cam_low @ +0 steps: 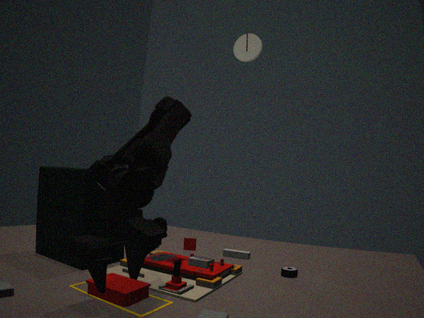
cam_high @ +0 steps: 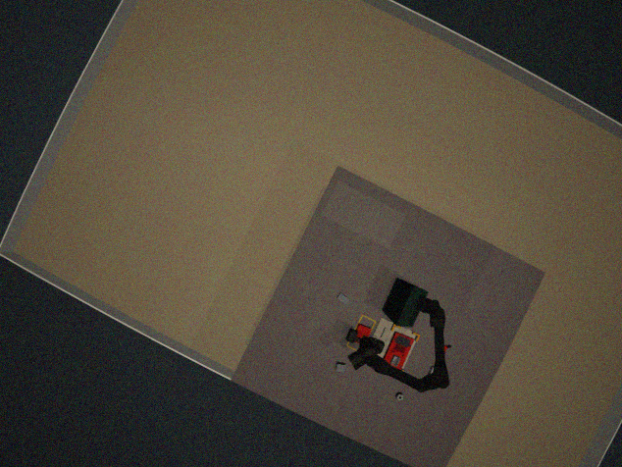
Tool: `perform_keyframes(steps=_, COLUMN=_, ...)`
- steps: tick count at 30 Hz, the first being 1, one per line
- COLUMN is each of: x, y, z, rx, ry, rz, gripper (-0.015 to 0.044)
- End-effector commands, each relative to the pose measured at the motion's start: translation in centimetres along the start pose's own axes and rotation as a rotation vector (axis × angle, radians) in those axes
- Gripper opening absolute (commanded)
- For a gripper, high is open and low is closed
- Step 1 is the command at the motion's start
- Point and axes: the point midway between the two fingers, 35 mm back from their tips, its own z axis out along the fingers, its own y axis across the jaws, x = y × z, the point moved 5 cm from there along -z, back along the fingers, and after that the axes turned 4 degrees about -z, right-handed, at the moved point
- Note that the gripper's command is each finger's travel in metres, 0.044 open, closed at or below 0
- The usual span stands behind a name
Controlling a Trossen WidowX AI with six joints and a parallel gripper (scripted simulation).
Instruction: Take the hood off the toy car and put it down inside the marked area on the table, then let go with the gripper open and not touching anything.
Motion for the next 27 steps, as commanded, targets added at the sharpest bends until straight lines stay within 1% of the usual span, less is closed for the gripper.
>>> perform_keyframes(steps=1, x=-0.2, y=-0.2, z=-2.1, rx=0.006, ry=-0.001, rz=-0.003, gripper=0.0440)
perform_keyframes(steps=4, x=-0.1, y=-0.2, z=-5.8, rx=0.003, ry=0.001, rz=-0.003, gripper=0.0440)
perform_keyframes(steps=6, x=-0.1, y=-0.2, z=-7.0, rx=0.001, ry=0.002, rz=-0.003, gripper=0.0440)
perform_keyframes(steps=27, x=-0.1, y=-0.2, z=-7.0, rx=0.001, ry=0.002, rz=-0.003, gripper=0.0440)
